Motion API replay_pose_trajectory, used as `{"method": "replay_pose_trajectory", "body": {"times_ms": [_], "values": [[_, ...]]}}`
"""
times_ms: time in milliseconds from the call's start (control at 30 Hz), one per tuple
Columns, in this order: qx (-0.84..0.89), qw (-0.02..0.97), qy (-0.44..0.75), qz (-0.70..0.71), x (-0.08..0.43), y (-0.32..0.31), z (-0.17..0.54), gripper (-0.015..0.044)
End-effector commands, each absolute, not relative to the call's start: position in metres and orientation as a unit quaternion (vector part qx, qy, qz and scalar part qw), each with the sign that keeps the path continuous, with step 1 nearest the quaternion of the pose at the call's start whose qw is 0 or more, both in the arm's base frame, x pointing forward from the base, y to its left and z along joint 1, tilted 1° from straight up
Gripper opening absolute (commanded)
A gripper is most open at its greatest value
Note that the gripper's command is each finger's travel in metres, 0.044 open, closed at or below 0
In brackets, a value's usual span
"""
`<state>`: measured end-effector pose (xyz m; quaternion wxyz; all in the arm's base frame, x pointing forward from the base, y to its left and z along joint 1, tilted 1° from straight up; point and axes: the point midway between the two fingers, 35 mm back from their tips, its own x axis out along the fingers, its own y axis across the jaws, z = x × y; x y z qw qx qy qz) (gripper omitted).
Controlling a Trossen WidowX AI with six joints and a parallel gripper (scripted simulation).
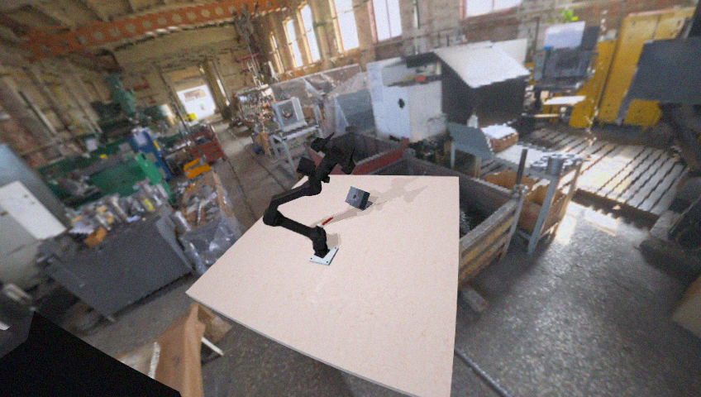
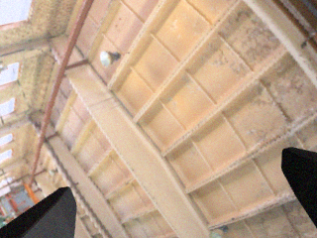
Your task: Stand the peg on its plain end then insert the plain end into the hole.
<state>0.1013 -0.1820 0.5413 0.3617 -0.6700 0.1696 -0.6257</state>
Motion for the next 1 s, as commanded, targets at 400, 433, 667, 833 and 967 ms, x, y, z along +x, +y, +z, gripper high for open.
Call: {"method": "replay_pose_trajectory", "body": {"times_ms": [400,433,667,833,967], "values": [[-0.627,0.594,0.109,-0.492,0.201,-0.197,0.494,0.044],[-0.621,0.608,0.107,-0.483,0.207,-0.197,0.49,0.044],[-0.578,0.696,0.096,-0.415,0.248,-0.19,0.462,0.044],[-0.541,0.753,0.092,-0.363,0.275,-0.179,0.441,0.044],[-0.508,0.794,0.094,-0.32,0.296,-0.167,0.422,0.044]]}}
